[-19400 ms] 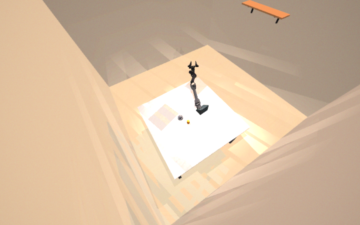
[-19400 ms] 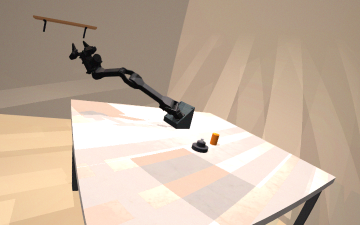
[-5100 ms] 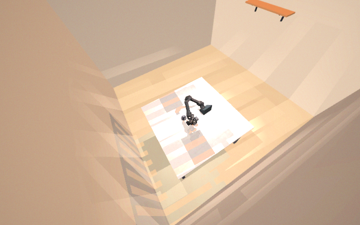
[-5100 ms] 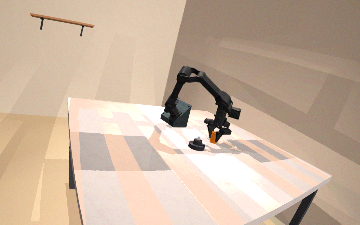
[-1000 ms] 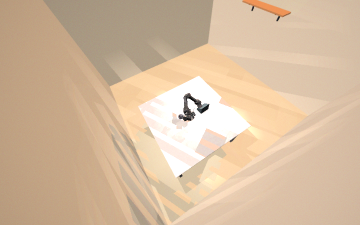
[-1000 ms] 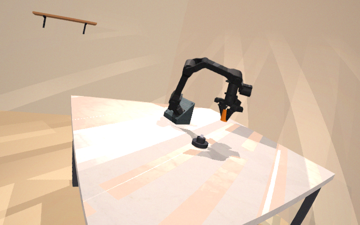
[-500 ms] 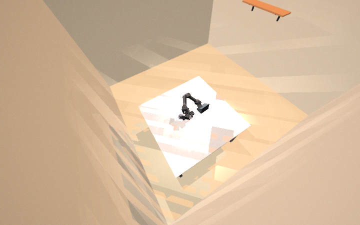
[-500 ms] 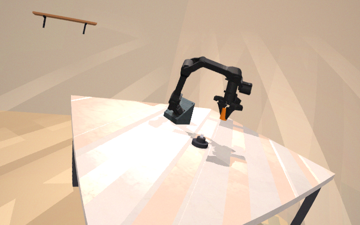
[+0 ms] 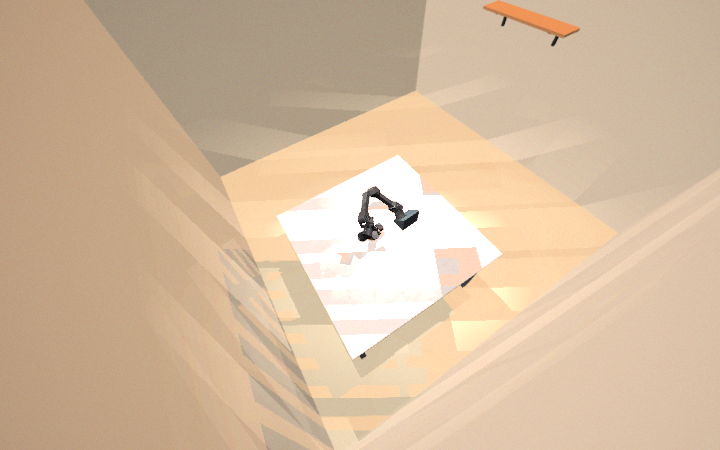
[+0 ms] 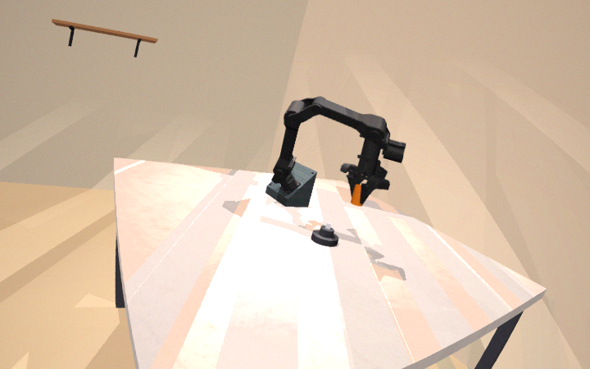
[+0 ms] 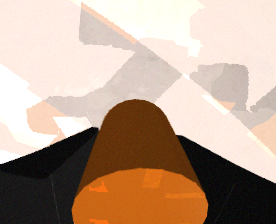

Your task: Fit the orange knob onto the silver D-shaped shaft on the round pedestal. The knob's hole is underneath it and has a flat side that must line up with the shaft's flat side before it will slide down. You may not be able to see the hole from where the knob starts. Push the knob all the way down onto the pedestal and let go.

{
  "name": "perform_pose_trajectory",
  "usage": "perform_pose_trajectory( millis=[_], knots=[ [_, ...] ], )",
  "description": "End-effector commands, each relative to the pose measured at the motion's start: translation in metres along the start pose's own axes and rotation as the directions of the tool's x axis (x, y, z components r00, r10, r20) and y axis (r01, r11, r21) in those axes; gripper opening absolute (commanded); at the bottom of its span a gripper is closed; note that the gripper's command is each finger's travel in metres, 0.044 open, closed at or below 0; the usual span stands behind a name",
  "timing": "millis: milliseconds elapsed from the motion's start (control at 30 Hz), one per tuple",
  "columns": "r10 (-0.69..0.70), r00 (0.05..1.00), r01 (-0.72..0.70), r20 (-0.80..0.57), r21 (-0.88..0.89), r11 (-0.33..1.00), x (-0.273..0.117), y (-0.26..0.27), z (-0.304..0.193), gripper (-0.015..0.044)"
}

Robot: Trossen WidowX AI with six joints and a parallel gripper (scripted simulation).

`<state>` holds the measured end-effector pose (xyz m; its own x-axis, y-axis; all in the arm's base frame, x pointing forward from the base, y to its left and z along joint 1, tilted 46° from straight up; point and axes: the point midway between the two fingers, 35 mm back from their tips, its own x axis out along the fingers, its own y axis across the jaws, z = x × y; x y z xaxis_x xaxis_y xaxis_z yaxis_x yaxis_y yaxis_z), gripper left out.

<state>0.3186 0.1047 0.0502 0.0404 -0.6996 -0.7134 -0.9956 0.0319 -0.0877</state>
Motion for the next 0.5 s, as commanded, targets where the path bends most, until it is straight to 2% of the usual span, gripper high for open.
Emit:
perform_pose_trajectory(
  millis=[0,467],
  knots=[
    [-0.011,1.0,0.011,0.002,-0.004,1.0,0.001,-0.004,-0.011,0.0],
    [-0.012,1.0,0.012,-0.004,-0.003,1.0,0.014,-0.016,-0.053,0.0]
  ],
)
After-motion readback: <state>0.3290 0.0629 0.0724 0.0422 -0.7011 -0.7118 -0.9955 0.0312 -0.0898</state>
